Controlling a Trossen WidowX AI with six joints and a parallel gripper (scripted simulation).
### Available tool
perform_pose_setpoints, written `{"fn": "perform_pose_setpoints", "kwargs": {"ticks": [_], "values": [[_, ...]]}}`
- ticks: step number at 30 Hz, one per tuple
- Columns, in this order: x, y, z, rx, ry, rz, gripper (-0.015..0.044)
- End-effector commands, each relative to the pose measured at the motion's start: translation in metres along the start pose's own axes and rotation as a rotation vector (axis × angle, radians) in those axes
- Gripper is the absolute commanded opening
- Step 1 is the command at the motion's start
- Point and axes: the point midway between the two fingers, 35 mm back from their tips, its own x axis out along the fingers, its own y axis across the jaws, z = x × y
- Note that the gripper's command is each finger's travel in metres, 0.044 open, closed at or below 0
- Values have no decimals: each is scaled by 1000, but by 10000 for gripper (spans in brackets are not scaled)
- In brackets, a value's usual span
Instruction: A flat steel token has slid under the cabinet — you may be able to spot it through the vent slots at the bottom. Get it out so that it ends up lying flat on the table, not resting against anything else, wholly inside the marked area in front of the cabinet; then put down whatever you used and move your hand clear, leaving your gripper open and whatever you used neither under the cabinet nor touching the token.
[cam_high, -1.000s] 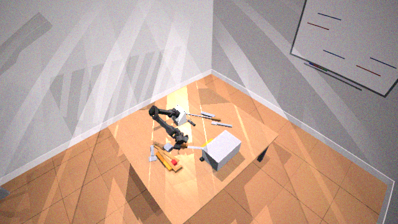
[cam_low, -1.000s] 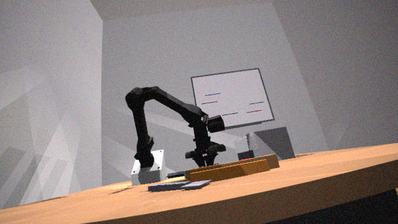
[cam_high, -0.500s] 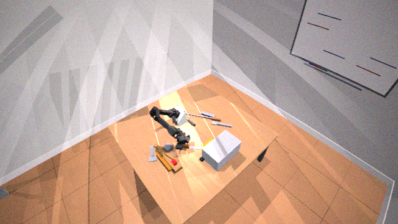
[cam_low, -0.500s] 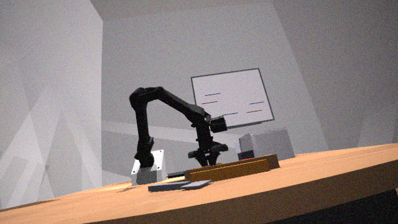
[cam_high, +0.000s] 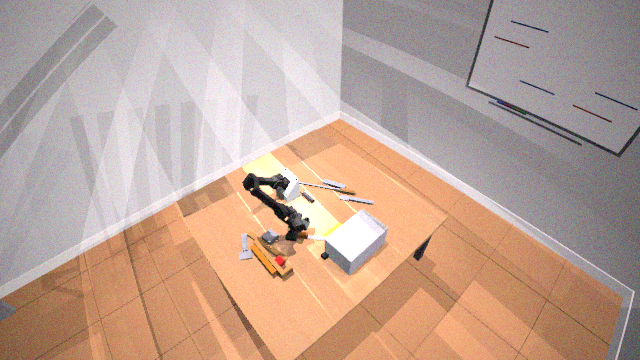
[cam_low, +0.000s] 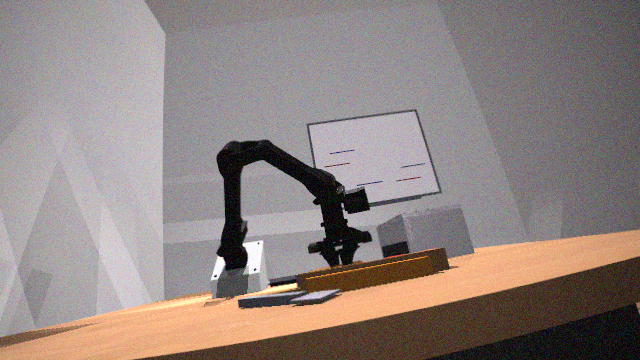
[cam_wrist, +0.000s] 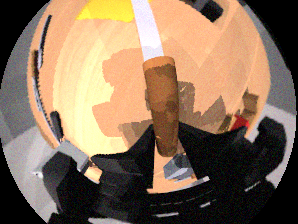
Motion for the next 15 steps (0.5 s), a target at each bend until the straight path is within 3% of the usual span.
{"fn": "perform_pose_setpoints", "kwargs": {"ticks": [1,15], "values": [[0,-1,8,0,-2,0,0],[0,-1,27,1,-3,0,0]]}}
